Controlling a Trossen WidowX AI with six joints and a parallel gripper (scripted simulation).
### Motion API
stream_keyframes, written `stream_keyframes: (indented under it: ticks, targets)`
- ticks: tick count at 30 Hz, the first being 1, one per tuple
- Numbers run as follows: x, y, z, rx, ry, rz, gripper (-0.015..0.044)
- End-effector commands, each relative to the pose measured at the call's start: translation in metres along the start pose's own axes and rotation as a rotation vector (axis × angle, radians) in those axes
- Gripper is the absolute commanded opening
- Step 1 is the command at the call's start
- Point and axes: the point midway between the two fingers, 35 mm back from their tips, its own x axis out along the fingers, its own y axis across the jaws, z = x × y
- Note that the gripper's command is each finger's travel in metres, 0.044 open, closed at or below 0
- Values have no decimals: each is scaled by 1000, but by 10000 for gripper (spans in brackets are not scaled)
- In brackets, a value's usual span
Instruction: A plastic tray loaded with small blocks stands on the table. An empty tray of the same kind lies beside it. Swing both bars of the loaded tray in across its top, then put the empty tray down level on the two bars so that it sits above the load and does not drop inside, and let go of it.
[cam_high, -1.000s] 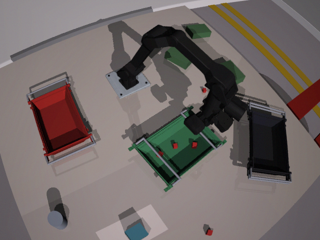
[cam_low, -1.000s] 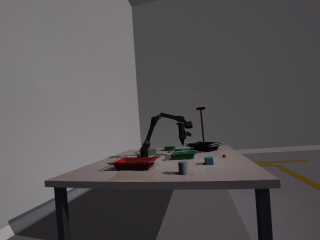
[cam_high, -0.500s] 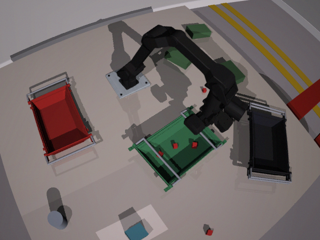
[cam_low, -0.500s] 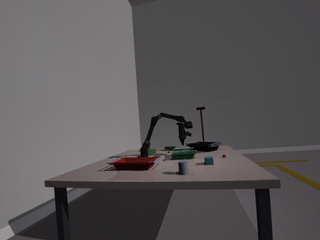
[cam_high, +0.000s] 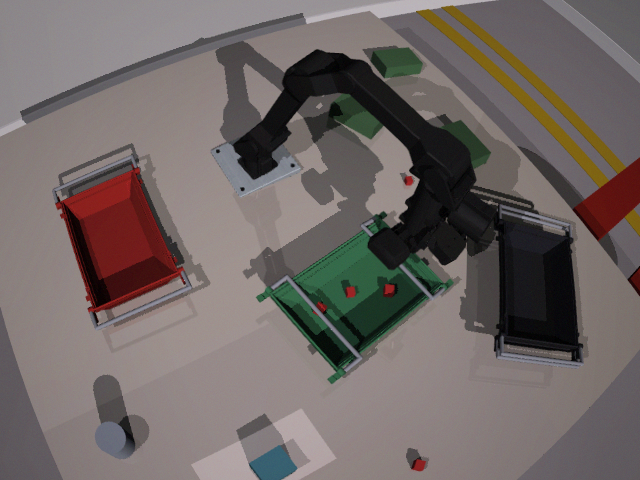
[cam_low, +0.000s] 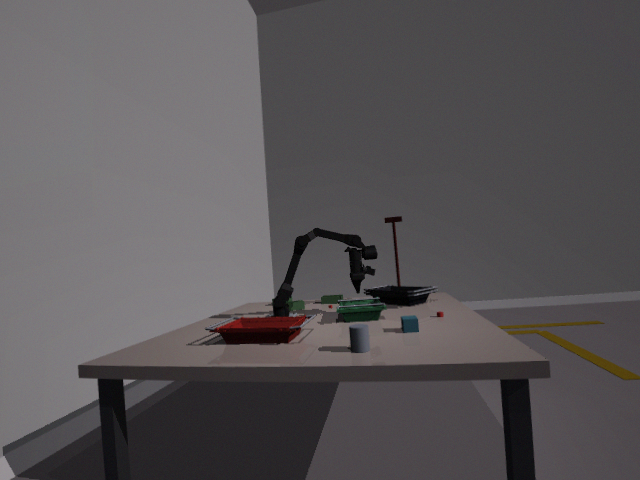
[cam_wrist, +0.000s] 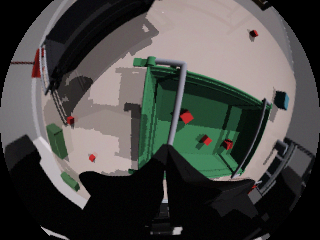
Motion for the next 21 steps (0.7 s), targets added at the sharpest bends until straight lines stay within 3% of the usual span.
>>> stream_keyframes:
  ticks: [1,9,16,21]
  targets:
    - [0,0,0,0,0,0,0]
    - [0,0,0,0,0,0,0]
    - [-2,0,0,0,-1,0,184]
    - [-40,0,2,-3,-22,4,315]
